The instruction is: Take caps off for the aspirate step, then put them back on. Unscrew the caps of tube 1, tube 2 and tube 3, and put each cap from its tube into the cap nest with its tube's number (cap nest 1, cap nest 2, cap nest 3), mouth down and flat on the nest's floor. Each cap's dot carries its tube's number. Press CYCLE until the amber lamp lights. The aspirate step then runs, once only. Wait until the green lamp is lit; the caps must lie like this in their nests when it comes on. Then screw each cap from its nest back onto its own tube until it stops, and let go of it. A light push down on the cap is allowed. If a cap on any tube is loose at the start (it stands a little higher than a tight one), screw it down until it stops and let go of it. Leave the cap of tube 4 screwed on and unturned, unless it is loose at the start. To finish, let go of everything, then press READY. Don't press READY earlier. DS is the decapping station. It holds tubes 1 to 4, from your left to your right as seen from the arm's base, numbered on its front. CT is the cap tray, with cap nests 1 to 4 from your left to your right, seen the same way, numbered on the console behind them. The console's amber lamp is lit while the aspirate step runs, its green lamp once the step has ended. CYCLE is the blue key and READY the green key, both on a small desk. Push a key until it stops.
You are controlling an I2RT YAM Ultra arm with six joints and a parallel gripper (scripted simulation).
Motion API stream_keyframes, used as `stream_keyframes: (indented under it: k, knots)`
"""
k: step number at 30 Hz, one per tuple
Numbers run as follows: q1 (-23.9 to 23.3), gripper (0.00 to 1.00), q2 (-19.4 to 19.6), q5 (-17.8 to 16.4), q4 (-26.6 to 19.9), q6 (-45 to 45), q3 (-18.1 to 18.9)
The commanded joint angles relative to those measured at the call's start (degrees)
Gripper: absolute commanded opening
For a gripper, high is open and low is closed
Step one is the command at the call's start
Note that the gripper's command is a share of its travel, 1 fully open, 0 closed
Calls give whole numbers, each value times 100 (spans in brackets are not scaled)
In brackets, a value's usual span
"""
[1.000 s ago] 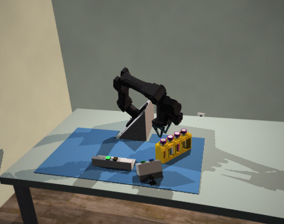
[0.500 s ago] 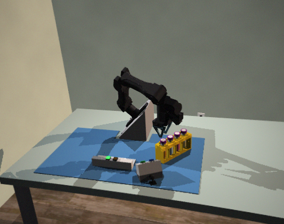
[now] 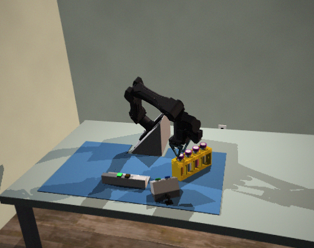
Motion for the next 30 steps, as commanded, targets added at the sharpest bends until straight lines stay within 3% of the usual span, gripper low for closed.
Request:
stream_keyframes:
  k: [1,30]
  knots:
    - [63,49,-42,0,95,-21,19]
    - [3,49,-55,36,252,-77,-121]
